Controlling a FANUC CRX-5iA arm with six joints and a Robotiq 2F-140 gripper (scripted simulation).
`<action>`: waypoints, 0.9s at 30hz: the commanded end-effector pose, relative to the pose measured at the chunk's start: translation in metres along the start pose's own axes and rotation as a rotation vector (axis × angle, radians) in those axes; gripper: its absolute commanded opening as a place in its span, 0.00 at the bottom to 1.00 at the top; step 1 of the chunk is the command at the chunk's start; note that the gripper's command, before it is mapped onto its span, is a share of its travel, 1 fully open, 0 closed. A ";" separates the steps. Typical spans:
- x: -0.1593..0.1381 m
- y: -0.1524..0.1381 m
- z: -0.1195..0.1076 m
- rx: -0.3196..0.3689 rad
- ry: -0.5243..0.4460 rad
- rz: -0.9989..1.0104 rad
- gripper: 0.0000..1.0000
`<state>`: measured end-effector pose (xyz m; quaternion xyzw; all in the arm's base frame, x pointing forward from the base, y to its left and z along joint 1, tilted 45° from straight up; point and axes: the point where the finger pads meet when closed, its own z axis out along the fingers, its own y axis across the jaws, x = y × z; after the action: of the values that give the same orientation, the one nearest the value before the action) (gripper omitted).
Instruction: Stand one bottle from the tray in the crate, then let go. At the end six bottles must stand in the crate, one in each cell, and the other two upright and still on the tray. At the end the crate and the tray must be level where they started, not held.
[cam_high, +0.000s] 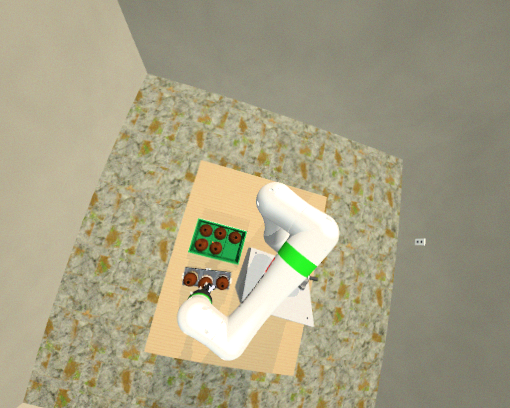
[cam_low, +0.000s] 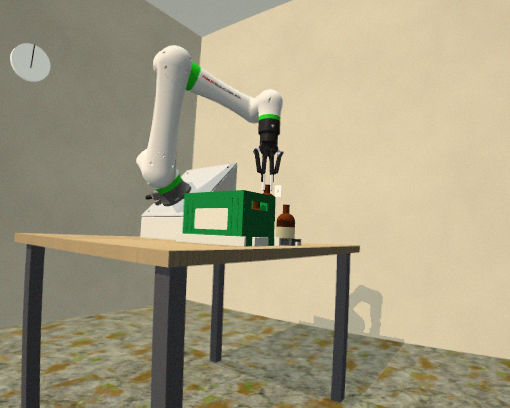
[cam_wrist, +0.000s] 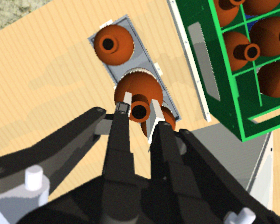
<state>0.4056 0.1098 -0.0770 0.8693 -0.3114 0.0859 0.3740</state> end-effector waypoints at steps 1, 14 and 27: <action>0.000 0.000 -0.002 0.000 0.000 0.000 0.00; 0.000 0.000 -0.014 0.000 0.000 0.000 0.00; 0.000 0.000 -0.027 0.000 0.000 0.000 0.00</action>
<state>0.4076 0.1271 -0.0597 0.8693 -0.3114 0.0859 0.3740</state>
